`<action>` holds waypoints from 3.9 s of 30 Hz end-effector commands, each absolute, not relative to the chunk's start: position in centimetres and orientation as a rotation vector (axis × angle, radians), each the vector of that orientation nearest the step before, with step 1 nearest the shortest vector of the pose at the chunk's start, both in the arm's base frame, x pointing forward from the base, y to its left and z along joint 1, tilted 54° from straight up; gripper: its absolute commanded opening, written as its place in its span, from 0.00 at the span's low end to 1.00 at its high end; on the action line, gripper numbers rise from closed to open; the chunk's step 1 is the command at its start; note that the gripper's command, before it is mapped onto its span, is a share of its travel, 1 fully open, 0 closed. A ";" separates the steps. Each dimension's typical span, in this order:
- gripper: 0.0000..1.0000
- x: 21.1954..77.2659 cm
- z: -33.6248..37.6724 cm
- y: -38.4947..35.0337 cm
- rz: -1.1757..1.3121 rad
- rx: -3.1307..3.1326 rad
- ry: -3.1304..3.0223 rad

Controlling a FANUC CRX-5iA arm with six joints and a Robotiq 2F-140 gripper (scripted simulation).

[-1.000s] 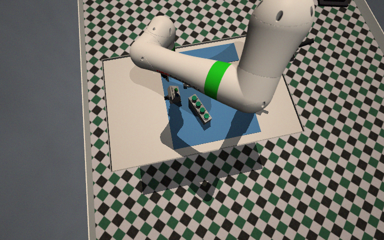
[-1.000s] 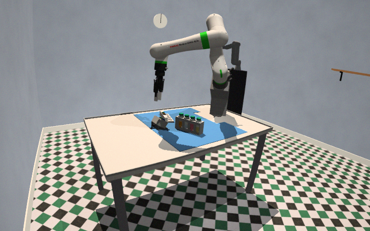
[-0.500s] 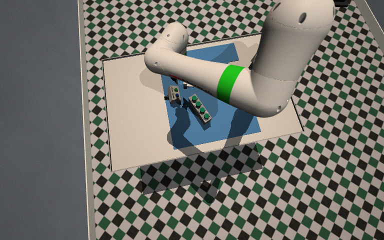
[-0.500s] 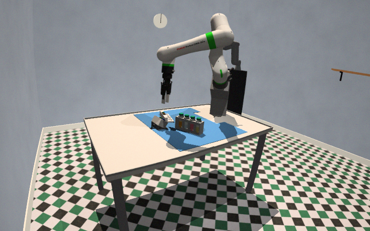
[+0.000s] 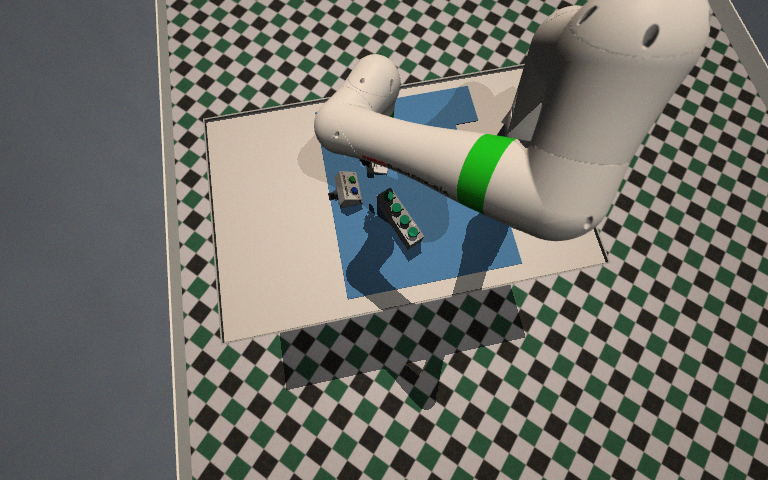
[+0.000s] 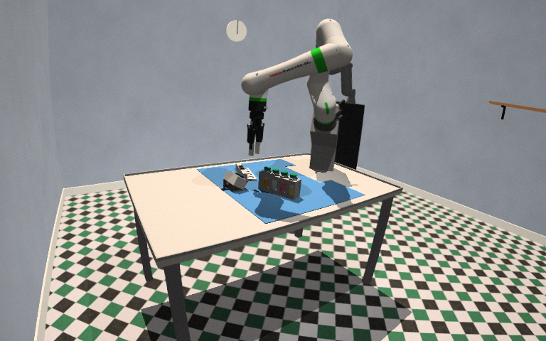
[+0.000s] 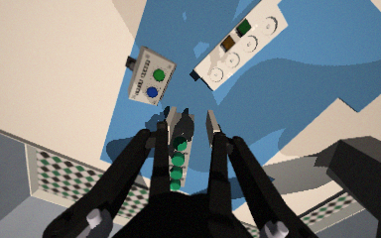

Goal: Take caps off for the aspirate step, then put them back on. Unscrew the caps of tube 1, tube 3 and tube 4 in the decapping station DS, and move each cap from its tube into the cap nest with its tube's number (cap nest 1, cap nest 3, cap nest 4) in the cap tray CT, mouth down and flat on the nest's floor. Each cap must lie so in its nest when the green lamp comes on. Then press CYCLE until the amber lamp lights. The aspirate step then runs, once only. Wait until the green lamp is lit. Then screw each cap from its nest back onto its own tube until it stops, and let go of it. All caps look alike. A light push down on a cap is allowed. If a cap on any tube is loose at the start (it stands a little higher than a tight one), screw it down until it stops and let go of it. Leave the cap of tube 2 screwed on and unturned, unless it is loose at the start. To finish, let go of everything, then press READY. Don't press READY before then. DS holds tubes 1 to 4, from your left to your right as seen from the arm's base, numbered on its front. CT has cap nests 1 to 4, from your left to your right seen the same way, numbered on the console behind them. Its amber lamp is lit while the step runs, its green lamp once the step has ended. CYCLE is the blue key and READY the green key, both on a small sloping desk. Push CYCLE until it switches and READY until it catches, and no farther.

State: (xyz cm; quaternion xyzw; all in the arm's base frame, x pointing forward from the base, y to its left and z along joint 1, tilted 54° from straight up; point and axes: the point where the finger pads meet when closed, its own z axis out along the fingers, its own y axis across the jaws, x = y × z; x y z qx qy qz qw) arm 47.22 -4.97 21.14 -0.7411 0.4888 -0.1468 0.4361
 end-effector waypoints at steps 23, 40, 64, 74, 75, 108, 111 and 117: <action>0.35 43.9 17.8 -2.1 -0.329 -1.821 1.264; 0.35 41.6 21.5 5.0 -0.037 -1.419 1.677; 0.35 38.3 26.5 15.0 -0.037 -1.419 1.677; 0.35 37.4 28.1 18.0 -0.037 -1.419 1.677; 0.35 37.4 28.1 18.0 -0.037 -1.419 1.677; 0.35 38.6 26.7 19.0 -0.037 -1.419 1.677; 0.35 39.2 26.2 19.5 -0.037 -1.419 1.677; 0.35 39.6 25.9 19.8 -0.037 -1.419 1.677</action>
